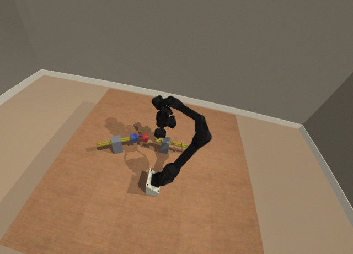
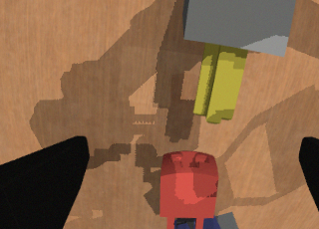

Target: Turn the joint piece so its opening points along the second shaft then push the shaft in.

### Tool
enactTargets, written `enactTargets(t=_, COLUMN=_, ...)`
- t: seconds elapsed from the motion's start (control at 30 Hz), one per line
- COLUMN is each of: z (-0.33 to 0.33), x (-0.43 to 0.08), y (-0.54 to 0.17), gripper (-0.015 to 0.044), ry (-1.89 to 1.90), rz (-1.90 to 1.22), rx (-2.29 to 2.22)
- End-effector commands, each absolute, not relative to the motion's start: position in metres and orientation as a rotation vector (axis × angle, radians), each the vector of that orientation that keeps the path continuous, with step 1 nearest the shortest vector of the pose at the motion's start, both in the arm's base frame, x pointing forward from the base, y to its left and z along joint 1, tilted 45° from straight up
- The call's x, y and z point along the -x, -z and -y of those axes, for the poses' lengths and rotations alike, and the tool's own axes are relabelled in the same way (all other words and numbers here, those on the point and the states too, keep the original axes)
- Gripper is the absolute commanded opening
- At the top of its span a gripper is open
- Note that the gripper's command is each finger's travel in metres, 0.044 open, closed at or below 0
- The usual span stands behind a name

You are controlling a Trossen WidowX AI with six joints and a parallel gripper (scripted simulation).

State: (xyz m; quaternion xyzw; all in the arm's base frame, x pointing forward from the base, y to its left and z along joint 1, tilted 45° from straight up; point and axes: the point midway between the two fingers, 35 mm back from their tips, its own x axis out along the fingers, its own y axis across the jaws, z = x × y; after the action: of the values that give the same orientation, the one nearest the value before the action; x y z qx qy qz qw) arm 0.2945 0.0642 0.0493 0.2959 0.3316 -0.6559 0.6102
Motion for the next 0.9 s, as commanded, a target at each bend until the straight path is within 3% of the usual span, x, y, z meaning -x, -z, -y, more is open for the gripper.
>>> enactTargets(t=0.0, z=-0.063, x=-0.293, y=-0.048, gripper=0.044, ry=1.527, rz=-0.753, rx=-0.702)
enactTargets(t=0.6, z=-0.009, x=-0.287, y=0.008, gripper=0.044, ry=1.528, rz=-0.75, rx=-0.701)
enactTargets(t=0.87, z=-0.025, x=-0.288, y=0.024, gripper=0.044, ry=1.526, rz=-0.752, rx=-0.703)
